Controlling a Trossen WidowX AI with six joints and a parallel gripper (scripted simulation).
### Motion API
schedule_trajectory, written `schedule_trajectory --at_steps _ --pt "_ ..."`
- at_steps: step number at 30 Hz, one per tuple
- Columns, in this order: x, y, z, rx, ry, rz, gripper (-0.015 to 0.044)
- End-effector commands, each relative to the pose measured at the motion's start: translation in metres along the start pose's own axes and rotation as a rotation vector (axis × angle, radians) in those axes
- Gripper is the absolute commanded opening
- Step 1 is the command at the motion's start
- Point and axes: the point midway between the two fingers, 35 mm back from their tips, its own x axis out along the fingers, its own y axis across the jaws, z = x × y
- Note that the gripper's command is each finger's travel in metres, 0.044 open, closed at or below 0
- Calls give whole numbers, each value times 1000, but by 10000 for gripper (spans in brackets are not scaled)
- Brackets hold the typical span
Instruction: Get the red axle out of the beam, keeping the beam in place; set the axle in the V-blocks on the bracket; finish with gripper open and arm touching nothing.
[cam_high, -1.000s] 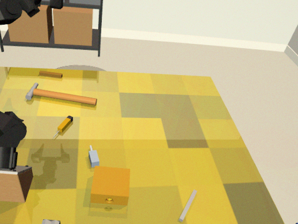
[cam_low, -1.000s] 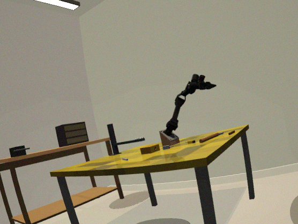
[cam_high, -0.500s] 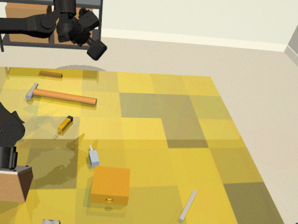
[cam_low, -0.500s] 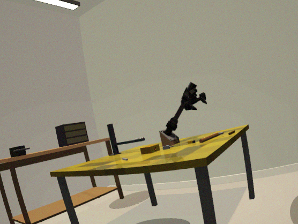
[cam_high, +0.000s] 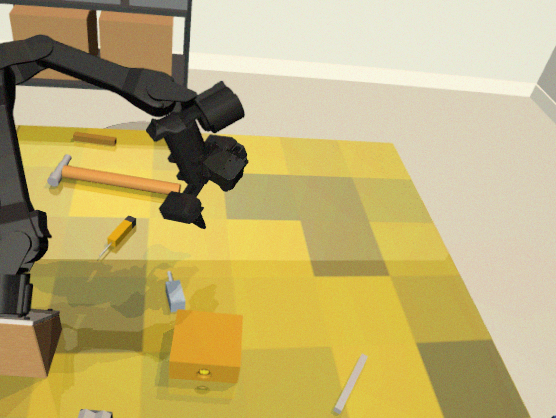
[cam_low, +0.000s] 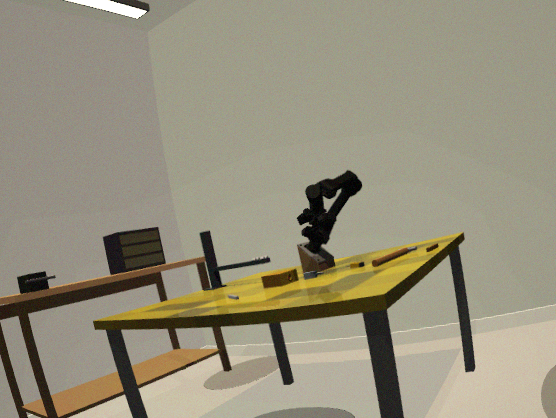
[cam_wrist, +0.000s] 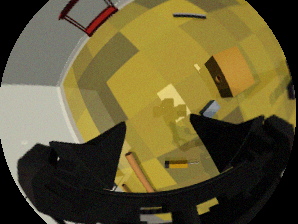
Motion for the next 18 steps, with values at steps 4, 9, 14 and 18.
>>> schedule_trajectory --at_steps 4,9,14,18 --pt "6 -109 7 670 136 -299 440" --pt "3 -127 3 820 170 -354 440" --pt "3 -127 3 820 170 -354 440" --pt "9 -128 2 820 170 -354 440"
